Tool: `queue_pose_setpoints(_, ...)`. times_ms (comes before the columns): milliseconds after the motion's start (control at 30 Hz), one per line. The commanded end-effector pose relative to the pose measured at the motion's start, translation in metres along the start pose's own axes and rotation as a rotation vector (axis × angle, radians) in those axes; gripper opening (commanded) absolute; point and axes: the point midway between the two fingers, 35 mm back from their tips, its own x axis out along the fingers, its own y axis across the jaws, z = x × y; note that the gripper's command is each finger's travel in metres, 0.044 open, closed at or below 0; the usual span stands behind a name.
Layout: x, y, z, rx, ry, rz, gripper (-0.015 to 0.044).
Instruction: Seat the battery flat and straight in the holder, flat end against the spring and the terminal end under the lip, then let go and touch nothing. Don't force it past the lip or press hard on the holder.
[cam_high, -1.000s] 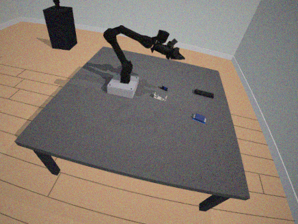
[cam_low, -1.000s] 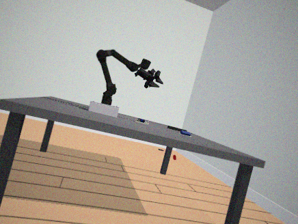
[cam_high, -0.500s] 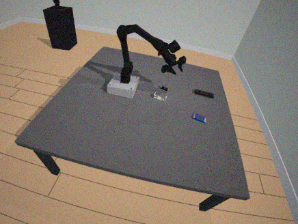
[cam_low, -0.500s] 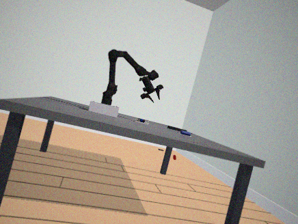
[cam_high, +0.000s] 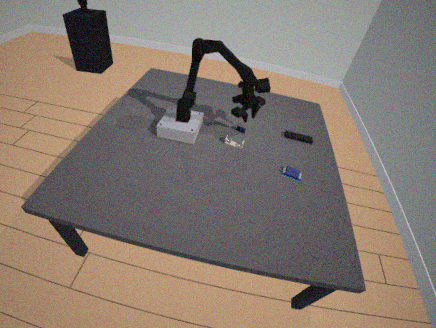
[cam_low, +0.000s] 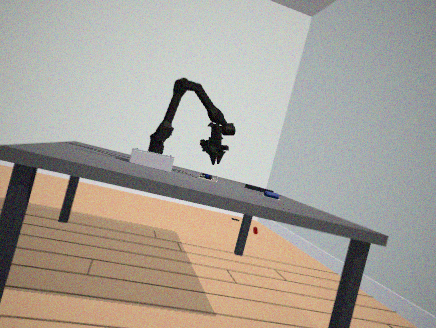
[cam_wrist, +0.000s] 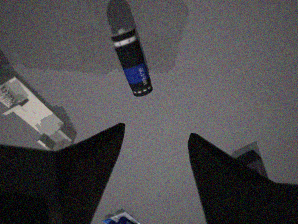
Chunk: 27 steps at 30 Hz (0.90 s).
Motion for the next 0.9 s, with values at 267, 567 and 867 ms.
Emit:
queue_pose_setpoints(267,0.026,0.015,0.028,-0.438,-0.195,0.159,0.0241)
queue_pose_setpoints(567,0.033,0.016,0.029,-0.437,-0.195,0.158,0.0241)
queue_pose_setpoints(867,0.048,0.019,0.031,-0.437,-0.195,0.158,0.0241)
